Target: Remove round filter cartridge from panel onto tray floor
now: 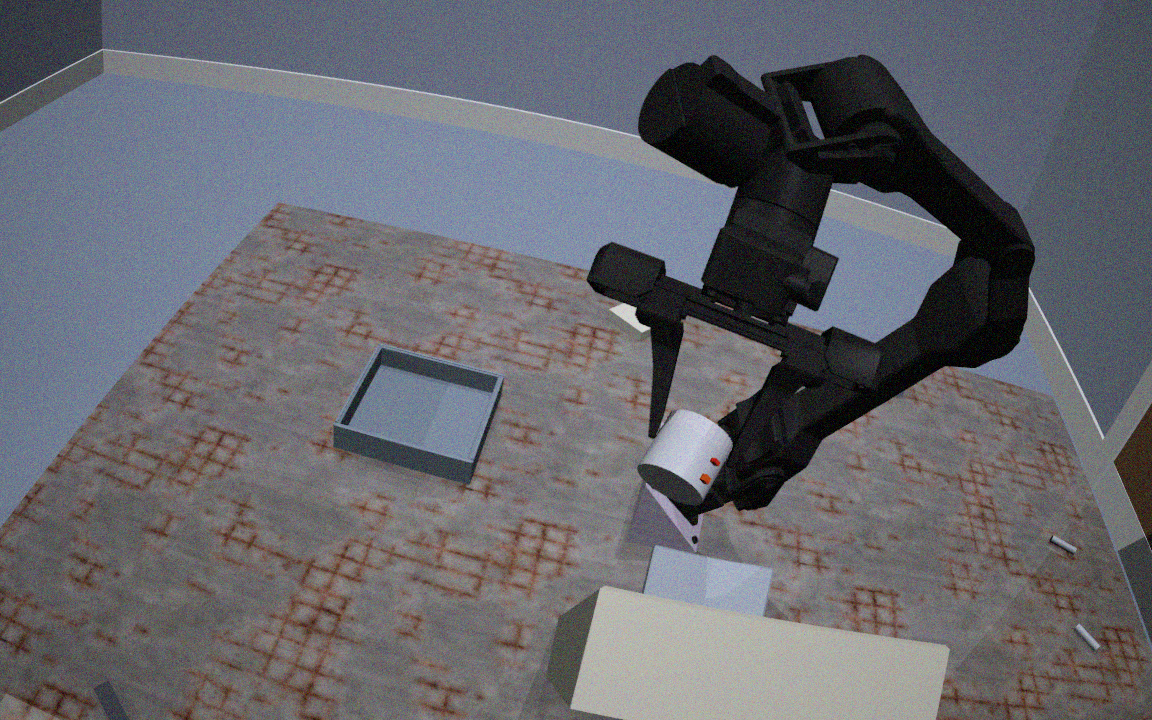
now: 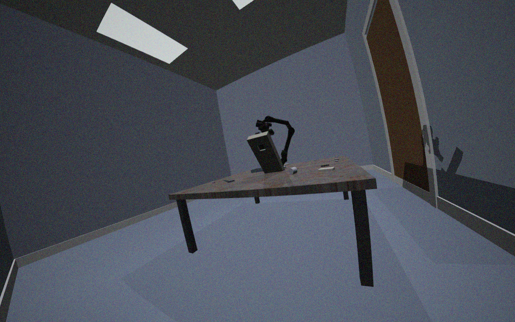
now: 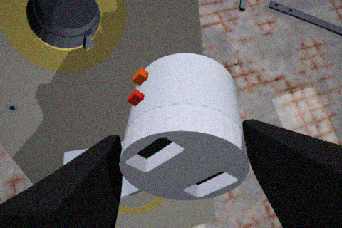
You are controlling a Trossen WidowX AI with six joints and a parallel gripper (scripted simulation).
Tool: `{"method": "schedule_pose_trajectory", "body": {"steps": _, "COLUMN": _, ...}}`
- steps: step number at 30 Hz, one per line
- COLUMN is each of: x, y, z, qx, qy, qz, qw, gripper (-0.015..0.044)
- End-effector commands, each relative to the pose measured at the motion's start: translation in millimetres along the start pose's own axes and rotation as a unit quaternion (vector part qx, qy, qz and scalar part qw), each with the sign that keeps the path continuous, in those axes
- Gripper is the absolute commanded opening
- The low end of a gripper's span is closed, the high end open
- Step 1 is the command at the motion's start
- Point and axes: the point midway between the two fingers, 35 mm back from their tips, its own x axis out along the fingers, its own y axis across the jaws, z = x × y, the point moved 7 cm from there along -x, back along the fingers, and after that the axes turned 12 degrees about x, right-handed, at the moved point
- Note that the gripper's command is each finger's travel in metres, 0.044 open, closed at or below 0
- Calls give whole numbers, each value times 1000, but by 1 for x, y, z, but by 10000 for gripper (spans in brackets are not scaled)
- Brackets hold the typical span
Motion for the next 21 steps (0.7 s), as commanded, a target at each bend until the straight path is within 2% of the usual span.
{"method": "schedule_pose_trajectory", "body": {"steps": 1, "x": 4, "y": -19, "z": 7, "qx": -3, "qy": 8, "qz": 7, "qw": 1000, "gripper": 0}}
{"method": "schedule_pose_trajectory", "body": {"steps": 7, "x": 11, "y": -42, "z": 13, "qx": -4, "qy": 18, "qz": 17, "qw": 1000, "gripper": 0}}
{"method": "schedule_pose_trajectory", "body": {"steps": 9, "x": 8, "y": -34, "z": 9, "qx": 10, "qy": 15, "qz": 5, "qw": 1000, "gripper": 0}}
{"method": "schedule_pose_trajectory", "body": {"steps": 21, "x": 2, "y": -120, "z": -5, "qx": 216, "qy": 35, "qz": -137, "qw": 966, "gripper": 0}}
